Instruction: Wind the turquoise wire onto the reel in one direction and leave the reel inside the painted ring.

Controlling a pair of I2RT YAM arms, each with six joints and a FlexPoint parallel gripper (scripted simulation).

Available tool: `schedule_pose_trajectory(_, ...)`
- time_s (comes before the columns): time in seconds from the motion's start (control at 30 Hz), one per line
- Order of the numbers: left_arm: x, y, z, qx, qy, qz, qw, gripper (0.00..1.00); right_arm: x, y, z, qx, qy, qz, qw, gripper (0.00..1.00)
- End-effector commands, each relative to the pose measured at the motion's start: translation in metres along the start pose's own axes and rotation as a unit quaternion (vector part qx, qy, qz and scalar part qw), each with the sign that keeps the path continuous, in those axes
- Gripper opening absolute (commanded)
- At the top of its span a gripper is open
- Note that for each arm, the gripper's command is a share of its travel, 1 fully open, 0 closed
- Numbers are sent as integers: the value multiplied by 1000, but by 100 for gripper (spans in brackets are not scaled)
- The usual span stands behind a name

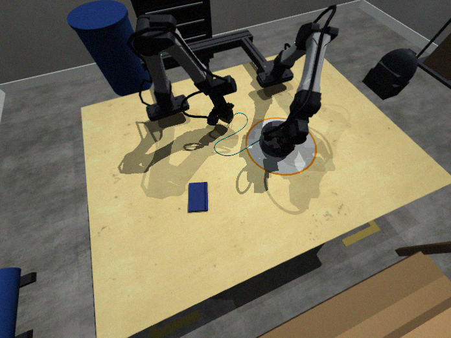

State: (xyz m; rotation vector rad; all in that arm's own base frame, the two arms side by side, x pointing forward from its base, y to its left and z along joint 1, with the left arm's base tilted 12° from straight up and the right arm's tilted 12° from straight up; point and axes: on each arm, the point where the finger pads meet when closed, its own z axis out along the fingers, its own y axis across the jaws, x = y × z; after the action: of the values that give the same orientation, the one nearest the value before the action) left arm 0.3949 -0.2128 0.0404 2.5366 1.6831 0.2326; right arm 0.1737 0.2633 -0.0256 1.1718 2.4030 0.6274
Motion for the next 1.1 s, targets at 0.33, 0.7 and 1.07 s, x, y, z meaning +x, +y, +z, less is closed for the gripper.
schedule_pose_trajectory(0.33, 18, 1, 20, 8, 35, 132, 991, 82, 7, 8, -8, 25, 23, 2, 999, 0)
schedule_pose_trajectory(0.7, 13, 4, -44, 8, 35, 132, 991, 82, 6, 12, -9, 29, 24, 6, 999, 0)
schedule_pose_trajectory(1.07, 8, 7, -56, 5, 36, 46, 998, 82, 6, 12, -9, 29, 24, 7, 999, 0)
